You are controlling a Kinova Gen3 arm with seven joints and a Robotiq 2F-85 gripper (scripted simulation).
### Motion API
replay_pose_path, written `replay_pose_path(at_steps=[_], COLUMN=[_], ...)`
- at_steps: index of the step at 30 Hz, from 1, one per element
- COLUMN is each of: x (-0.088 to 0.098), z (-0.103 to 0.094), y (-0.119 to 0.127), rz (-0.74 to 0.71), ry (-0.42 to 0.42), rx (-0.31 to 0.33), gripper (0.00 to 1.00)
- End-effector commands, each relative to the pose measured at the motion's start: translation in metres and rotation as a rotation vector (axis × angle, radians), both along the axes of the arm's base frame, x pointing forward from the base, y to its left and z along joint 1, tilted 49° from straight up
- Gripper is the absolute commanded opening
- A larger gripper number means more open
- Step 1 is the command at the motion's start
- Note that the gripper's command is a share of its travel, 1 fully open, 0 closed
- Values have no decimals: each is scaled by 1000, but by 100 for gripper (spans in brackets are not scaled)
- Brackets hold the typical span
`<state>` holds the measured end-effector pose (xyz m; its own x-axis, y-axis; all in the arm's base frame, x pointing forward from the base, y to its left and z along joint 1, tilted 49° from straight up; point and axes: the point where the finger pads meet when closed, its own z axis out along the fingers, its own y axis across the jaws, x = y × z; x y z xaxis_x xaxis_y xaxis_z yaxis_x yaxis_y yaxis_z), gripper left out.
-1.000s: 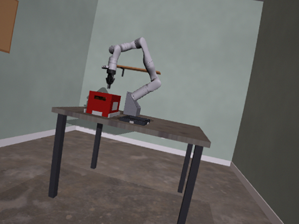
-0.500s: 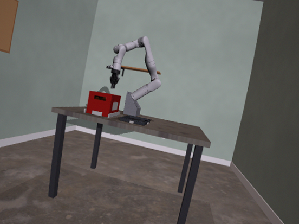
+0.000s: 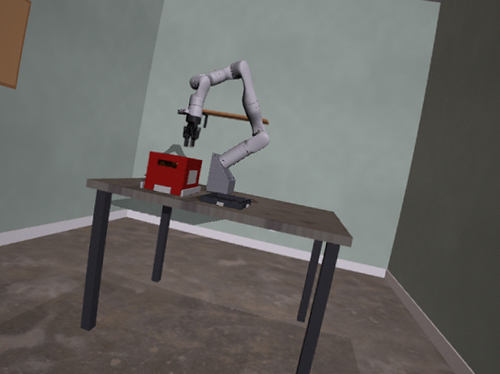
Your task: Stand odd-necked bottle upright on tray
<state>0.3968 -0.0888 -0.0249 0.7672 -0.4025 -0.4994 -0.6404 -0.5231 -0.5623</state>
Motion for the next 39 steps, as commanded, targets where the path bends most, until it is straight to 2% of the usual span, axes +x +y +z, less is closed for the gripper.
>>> replay_pose_path(at_steps=[1, 28, 39], x=[0, 0, 0], z=[0, -2, -9], y=[-1, 2, 10], rz=[-1, -2, -2], ry=[-1, -2, -2], rx=[-1, -1, -1], gripper=[64, 64, 64])
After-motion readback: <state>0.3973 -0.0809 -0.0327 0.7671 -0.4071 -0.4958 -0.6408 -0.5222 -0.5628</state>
